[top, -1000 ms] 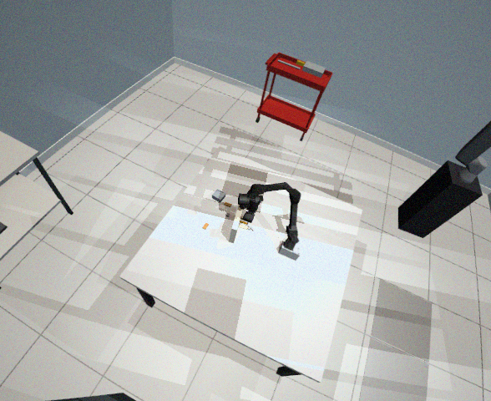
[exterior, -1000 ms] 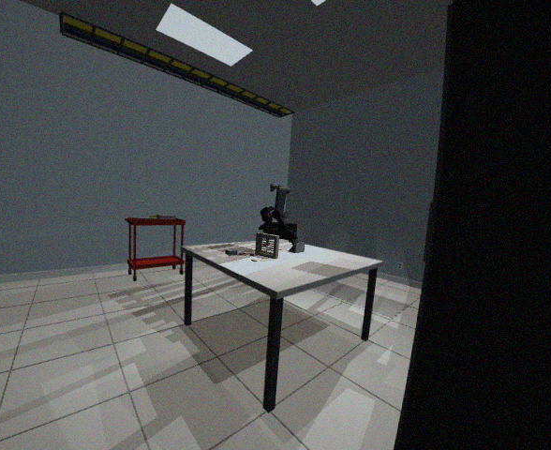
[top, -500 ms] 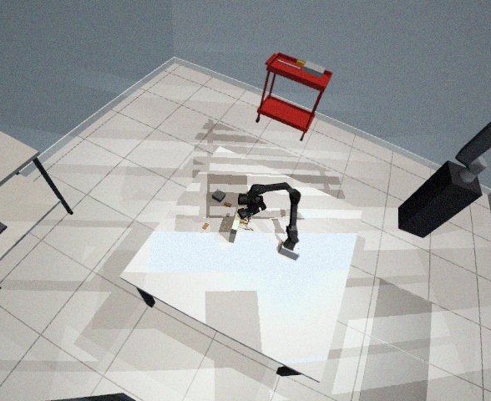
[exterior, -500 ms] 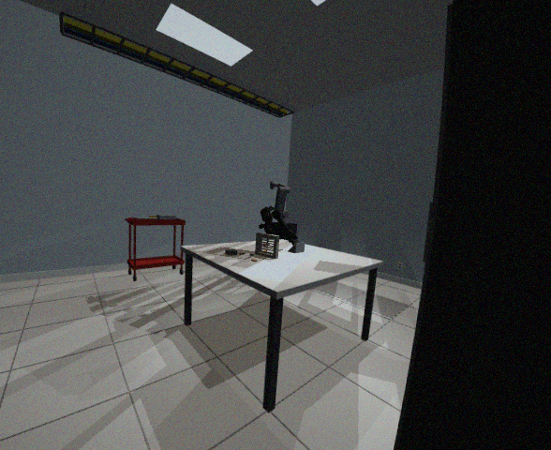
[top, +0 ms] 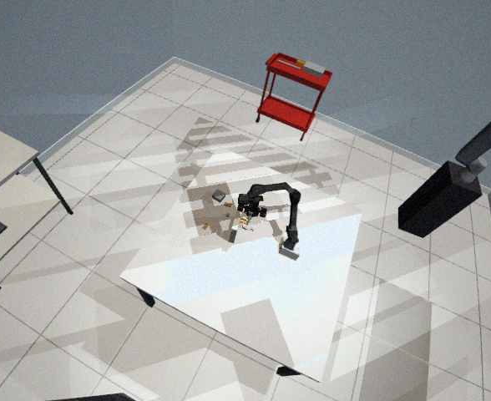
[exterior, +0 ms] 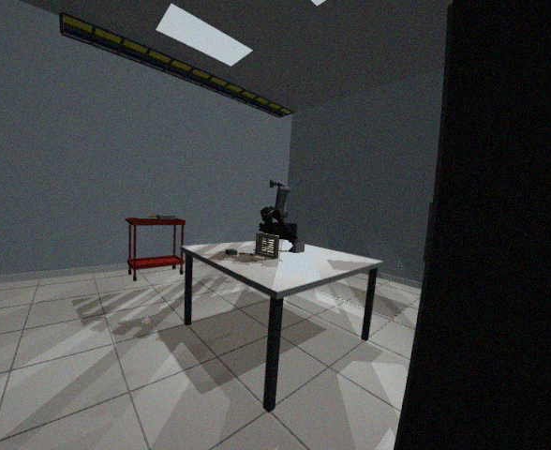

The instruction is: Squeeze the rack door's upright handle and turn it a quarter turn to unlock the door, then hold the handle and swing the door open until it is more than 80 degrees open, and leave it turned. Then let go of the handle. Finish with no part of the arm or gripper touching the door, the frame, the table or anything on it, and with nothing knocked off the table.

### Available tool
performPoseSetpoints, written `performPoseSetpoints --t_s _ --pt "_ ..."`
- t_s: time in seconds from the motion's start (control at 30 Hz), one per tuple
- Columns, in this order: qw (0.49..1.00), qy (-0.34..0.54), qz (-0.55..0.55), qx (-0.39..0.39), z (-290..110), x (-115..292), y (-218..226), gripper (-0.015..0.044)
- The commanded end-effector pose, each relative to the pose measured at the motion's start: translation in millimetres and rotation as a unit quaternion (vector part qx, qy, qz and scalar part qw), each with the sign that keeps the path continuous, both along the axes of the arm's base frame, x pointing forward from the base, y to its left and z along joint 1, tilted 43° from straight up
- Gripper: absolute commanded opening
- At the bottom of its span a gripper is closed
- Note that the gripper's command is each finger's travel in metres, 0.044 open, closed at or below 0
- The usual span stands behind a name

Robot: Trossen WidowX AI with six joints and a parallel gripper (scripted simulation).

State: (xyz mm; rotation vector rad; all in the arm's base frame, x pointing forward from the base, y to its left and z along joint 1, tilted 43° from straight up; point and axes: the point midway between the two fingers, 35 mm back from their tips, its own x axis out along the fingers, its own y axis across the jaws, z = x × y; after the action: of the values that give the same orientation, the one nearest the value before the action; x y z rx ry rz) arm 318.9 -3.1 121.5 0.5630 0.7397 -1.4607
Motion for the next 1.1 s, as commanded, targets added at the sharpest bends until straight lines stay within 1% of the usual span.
performPoseSetpoints --t_s 0.0,0.07,0.13,0.97,1.07 --pt "0.994 -0.073 -0.086 -0.005 -1.8 0.0 -1.4 0.0013" --pt "0.988 -0.103 -0.119 -0.007 -1.8 0.0 -1.4 0.0013" --pt "0.985 -0.114 -0.130 -0.007 -1.8 0.0 -1.4 0.0013" --pt "0.985 -0.114 -0.130 -0.007 -1.8 0.0 -1.4 0.0013" --pt "0.985 -0.114 -0.130 -0.007 -1.8 0.0 -1.4 0.0092"
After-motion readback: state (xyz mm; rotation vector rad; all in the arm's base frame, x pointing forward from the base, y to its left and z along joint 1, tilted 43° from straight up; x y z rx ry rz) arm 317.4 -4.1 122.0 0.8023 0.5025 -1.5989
